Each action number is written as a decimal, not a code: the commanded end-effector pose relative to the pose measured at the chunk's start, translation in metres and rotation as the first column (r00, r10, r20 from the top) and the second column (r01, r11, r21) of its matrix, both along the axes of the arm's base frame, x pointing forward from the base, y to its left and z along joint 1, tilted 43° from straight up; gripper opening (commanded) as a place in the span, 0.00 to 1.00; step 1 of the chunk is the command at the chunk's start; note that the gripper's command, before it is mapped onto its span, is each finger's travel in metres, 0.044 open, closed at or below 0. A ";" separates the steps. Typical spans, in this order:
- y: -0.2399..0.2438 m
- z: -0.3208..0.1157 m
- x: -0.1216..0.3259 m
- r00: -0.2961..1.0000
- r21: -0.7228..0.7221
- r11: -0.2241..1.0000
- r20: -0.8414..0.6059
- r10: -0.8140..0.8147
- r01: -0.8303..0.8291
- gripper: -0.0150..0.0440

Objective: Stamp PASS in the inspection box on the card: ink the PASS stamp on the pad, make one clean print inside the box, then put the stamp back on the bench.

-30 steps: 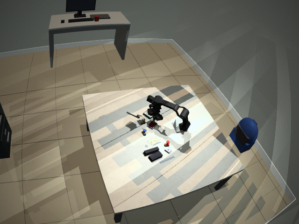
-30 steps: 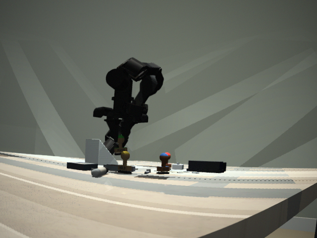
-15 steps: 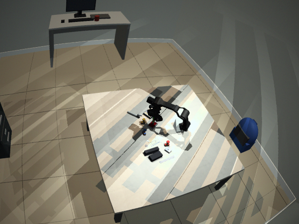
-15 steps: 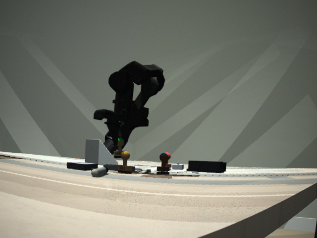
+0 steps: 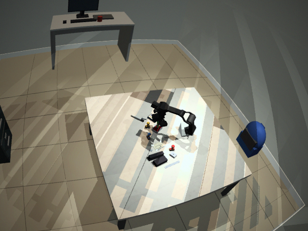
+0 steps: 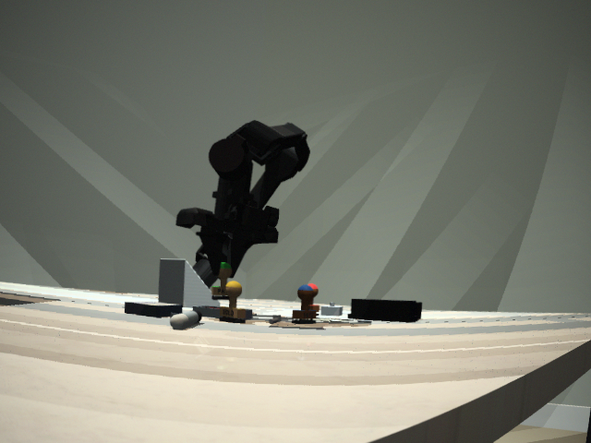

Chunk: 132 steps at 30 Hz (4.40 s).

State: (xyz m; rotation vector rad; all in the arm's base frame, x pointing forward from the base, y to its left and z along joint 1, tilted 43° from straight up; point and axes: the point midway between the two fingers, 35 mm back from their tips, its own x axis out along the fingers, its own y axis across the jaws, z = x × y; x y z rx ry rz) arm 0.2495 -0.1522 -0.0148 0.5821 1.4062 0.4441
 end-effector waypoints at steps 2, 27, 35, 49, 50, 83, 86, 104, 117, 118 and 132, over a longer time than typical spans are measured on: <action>0.004 -0.002 0.000 1.000 -0.019 1.000 -0.005 -0.002 0.002 0.25; 0.013 -0.009 0.001 1.000 -0.060 0.998 -0.003 -0.006 0.006 0.25; 0.014 -0.010 0.001 1.000 -0.060 0.998 -0.003 -0.006 0.006 0.25; 0.015 -0.011 0.001 1.000 -0.060 0.998 -0.003 -0.006 0.006 0.25; 0.015 -0.011 0.001 1.000 -0.060 0.998 -0.003 -0.006 0.006 0.25; 0.017 -0.012 0.002 1.000 -0.060 0.998 -0.003 -0.006 0.006 0.25; 0.017 -0.012 0.002 1.000 -0.060 0.998 -0.003 -0.006 0.006 0.25; 0.014 -0.009 0.001 1.000 -0.060 0.998 -0.003 -0.006 0.006 0.25; 0.009 -0.004 0.000 1.000 -0.061 0.998 -0.003 -0.006 0.006 0.25; 0.009 -0.004 0.000 1.000 -0.061 0.998 -0.003 -0.006 0.006 0.25; -0.004 0.009 -0.001 1.000 -0.062 0.998 -0.003 -0.006 0.006 0.25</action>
